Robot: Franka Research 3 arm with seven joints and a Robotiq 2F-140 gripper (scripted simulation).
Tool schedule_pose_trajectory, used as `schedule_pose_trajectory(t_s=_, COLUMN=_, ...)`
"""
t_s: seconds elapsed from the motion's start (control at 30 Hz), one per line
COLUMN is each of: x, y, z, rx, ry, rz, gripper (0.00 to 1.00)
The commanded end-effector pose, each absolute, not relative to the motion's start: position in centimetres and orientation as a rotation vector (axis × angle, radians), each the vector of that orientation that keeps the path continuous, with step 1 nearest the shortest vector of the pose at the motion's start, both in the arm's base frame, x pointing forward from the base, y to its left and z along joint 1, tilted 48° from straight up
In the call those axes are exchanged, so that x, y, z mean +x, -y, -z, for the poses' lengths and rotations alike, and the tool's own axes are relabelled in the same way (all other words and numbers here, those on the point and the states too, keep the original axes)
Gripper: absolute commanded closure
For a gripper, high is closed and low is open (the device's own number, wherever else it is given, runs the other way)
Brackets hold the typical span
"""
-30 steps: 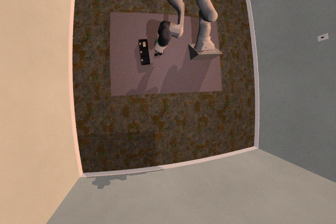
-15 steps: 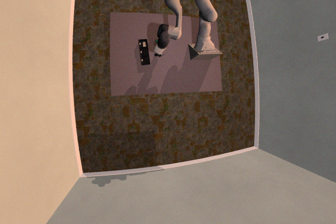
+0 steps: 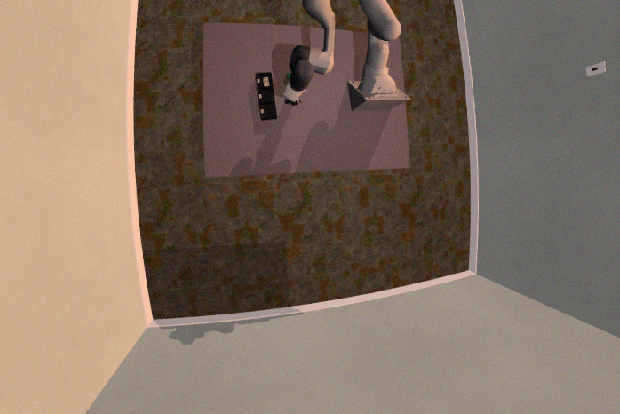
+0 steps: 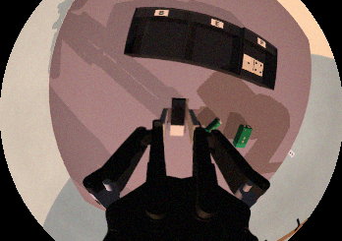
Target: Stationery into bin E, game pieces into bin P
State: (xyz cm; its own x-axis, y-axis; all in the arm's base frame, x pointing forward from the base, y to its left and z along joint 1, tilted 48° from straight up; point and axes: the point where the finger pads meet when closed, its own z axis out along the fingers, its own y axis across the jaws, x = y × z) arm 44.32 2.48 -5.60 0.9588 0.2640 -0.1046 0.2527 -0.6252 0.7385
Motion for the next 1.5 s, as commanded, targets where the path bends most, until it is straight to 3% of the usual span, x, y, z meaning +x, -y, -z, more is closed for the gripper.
schedule_pose_trajectory(t_s=0.0, x=44.48, y=-2.46, z=5.71, rx=2.277, ry=-0.353, rz=-0.026, gripper=0.77)
schedule_pose_trajectory(t_s=0.3, x=44.39, y=-2.41, z=5.68, rx=2.277, ry=-0.353, rz=-0.026, gripper=0.77)
schedule_pose_trajectory(t_s=0.33, x=44.39, y=-2.41, z=5.68, rx=2.277, ry=-0.353, rz=-0.026, gripper=0.89)
schedule_pose_trajectory(t_s=1.47, x=44.39, y=-2.41, z=5.68, rx=2.277, ry=-0.353, rz=-0.026, gripper=0.89)
